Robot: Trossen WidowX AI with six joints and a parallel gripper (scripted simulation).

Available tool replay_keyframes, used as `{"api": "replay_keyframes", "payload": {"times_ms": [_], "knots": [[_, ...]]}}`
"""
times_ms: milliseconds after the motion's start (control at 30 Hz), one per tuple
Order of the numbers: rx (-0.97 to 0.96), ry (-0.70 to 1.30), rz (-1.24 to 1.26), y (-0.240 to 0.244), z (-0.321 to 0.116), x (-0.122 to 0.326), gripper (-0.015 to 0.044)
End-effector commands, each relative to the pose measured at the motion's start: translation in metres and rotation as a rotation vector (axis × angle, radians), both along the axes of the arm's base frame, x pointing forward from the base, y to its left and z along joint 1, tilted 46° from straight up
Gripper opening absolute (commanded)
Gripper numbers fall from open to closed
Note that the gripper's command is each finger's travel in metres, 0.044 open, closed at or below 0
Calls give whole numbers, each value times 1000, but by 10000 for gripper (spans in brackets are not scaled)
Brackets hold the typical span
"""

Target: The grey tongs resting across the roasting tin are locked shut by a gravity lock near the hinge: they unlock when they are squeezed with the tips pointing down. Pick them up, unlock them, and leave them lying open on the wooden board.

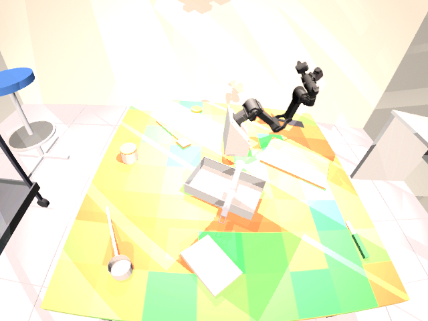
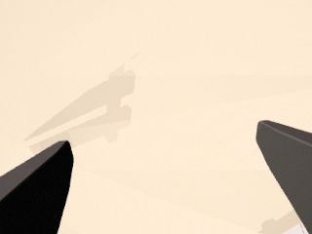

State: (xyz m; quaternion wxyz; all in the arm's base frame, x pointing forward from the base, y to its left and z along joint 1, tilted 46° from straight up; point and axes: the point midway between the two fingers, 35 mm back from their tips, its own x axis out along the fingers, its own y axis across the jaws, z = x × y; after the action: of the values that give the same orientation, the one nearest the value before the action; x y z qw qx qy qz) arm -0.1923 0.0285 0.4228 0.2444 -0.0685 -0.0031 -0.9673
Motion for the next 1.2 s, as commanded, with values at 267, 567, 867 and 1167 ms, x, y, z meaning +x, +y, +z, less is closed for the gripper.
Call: {"api": "replay_keyframes", "payload": {"times_ms": [267,567,867,1167], "knots": [[35,150,45,-44,38,26,260],[46,430,237,-125,92,98,260],[40,643,560,-198,108,206,260],[77,801,960,-246,88,341,260]]}}
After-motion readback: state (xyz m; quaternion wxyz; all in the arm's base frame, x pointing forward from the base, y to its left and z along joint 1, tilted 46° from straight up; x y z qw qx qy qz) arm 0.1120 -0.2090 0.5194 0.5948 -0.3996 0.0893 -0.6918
